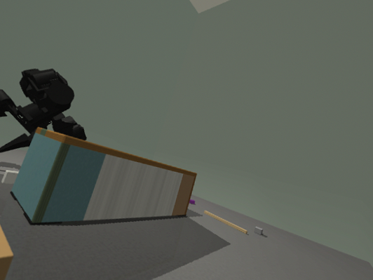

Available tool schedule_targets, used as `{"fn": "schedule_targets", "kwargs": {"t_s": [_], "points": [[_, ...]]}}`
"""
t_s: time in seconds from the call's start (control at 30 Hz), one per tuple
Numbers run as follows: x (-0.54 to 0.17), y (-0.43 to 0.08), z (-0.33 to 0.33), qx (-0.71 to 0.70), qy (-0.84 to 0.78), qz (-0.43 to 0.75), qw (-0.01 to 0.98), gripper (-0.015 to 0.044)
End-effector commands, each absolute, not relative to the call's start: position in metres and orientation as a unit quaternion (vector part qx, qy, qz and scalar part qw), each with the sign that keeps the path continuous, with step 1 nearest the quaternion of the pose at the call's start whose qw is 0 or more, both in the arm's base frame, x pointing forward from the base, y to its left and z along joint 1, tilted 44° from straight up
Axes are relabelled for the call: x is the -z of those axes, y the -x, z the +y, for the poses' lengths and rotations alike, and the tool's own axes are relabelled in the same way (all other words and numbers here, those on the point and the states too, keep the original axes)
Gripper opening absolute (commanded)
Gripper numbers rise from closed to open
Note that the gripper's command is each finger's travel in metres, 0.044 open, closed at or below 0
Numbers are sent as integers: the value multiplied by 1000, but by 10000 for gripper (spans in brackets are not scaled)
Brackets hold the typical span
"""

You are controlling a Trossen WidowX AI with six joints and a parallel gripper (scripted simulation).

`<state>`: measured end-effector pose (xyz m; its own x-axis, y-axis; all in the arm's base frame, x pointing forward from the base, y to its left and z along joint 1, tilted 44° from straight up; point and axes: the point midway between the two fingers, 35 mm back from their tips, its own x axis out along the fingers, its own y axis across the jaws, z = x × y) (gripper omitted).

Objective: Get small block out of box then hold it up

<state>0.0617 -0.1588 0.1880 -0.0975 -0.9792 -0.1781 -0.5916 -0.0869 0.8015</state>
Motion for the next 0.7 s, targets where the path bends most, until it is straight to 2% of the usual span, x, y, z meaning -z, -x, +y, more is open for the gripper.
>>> {"fn": "schedule_targets", "kwargs": {"t_s": [0.0, 0.1, 0.33, 0.57, 0.67], "points": [[-188, -62, -159, 389, -627, -630, 244, 400], [-189, -74, -157, 345, -657, -642, 192, 400], [-191, -118, -142, 189, -722, -664, -29, 400], [-186, -162, -115, 56, -705, -658, -260, 400], [-183, -175, -104, 39, -690, -652, -310, 400]]}}
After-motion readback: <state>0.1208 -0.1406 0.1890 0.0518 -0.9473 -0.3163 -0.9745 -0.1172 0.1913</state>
